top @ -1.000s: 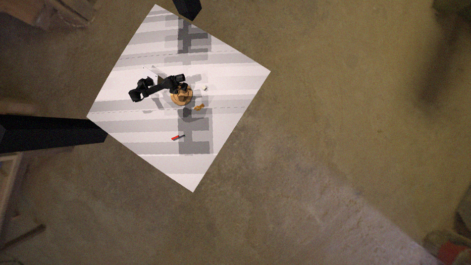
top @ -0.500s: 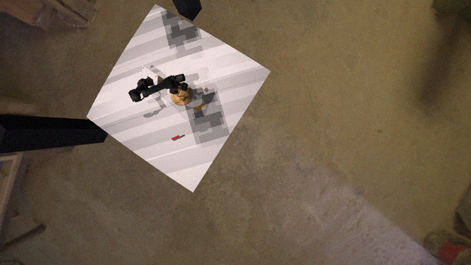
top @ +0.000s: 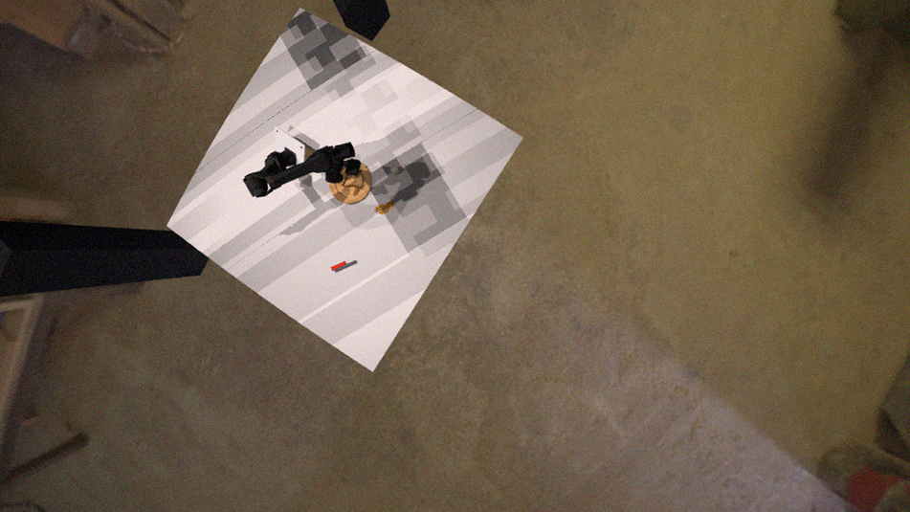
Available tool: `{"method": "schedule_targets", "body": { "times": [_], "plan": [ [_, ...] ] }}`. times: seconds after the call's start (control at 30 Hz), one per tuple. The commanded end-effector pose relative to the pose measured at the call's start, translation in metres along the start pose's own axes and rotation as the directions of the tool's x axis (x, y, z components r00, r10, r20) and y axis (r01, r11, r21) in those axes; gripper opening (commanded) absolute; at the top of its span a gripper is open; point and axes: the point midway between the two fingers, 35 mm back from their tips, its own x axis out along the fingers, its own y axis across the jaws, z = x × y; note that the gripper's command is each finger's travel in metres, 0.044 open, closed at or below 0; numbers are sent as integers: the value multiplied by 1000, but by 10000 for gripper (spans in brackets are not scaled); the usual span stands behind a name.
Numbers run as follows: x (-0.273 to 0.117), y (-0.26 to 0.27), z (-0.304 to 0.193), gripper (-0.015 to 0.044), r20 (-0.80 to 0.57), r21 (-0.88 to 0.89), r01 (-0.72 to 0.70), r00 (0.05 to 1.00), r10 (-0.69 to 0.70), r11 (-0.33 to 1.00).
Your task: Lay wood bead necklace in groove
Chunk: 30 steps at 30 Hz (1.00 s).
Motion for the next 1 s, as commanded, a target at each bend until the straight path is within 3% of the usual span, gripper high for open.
{"method": "schedule_targets", "body": {
  "times": [0.0, 0.93, 0.97],
  "plan": [
    [9, -2, -1, 120, -2, -11, 10, 1000, -10, 1000],
    [38, -2, 0, 120, -1, -10, 10, 1000, -10, 1000],
    [36, -2, -1, 94, -6, -8, 10, 1000, -10, 1000]
  ]
}}
